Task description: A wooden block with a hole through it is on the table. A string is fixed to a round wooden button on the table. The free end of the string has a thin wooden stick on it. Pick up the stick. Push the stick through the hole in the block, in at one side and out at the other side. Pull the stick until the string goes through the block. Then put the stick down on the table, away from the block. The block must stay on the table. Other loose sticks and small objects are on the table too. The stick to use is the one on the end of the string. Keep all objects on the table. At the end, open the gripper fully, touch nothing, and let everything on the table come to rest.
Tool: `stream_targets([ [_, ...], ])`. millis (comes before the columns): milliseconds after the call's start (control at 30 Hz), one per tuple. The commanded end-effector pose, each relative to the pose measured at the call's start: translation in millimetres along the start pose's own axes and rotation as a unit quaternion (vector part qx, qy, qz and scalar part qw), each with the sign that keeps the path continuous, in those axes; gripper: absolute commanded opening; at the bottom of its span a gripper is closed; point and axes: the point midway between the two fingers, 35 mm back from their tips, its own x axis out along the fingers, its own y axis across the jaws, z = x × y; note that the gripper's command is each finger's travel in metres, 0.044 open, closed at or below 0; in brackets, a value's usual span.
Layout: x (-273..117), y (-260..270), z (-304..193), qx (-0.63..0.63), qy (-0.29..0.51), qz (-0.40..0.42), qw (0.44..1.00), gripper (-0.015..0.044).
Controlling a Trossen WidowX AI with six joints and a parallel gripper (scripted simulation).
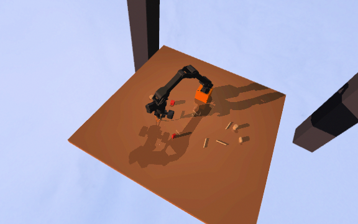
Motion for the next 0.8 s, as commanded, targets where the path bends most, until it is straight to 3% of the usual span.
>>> stream_targets([
  [0,4.6,-5.0,2.2,0.002,0.000,-0.003,1.000,0.0000],
  [767,23.8,-24.3,12.9,0.002,-0.001,-0.004,1.000,0.0000],
])
